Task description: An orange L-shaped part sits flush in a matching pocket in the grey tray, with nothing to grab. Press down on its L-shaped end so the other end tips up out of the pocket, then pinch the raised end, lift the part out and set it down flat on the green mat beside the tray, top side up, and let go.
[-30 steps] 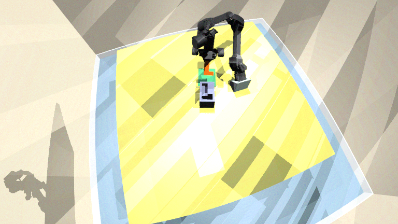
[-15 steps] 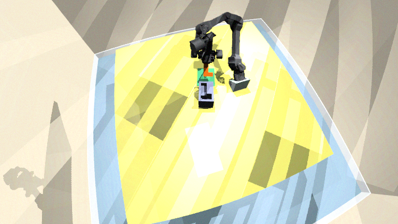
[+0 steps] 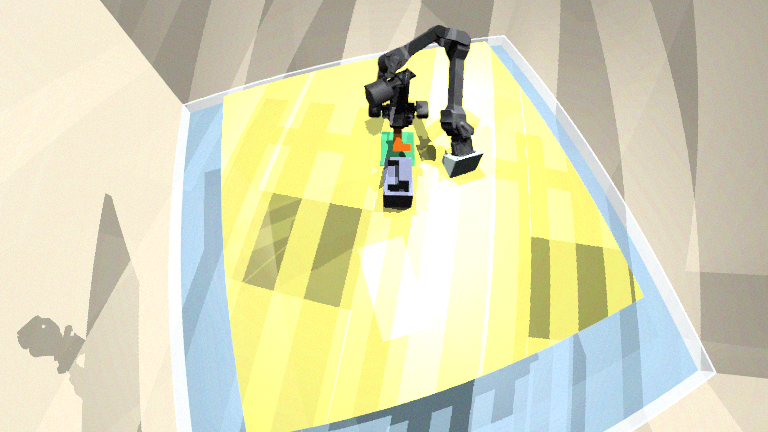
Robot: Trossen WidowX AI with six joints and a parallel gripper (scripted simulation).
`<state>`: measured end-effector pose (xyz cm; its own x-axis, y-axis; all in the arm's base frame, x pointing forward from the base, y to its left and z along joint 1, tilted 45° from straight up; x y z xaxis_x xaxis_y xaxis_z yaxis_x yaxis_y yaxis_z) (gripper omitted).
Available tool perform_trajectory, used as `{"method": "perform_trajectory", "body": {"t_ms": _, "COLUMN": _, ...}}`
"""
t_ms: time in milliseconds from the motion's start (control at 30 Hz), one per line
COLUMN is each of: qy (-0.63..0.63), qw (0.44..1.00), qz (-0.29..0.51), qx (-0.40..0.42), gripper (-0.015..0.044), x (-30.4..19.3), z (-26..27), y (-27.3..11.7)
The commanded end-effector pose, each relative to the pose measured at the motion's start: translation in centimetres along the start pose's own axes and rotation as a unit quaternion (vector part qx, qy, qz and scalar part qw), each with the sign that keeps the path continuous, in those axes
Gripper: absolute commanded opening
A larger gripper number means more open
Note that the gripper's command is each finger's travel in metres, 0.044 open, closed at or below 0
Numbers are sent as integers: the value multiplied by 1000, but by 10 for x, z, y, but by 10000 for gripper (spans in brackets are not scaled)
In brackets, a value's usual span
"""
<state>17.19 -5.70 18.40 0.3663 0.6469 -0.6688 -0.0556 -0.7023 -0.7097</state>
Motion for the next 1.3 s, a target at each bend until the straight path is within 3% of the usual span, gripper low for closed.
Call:
{"method": "perform_trajectory", "body": {"t_ms": 0, "qy": -4, "qw": 1000, "qz": 4, "qx": 2, "gripper": 0, "x": 0, "z": 2, "y": 9}}
{"method": "perform_trajectory", "body": {"t_ms": 467, "qy": -3, "qw": 1000, "qz": 6, "qx": 2, "gripper": 0, "x": 0, "z": 2, "y": 30}}
{"method": "perform_trajectory", "body": {"t_ms": 1267, "qy": -1, "qw": 1000, "qz": 4, "qx": 2, "gripper": 0, "x": 0, "z": 1, "y": 29}}
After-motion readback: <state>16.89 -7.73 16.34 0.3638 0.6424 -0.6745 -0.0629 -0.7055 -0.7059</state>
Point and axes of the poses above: the point midway between the two fingers, 35 mm back from their tips, its own y axis out along the fingers, its own z axis across the jaws, x = y × z, the point moved 4 cm from there along -y, back along the fingers, and after that the axes turned 3 degrees about -y, right-handed, at the moved point
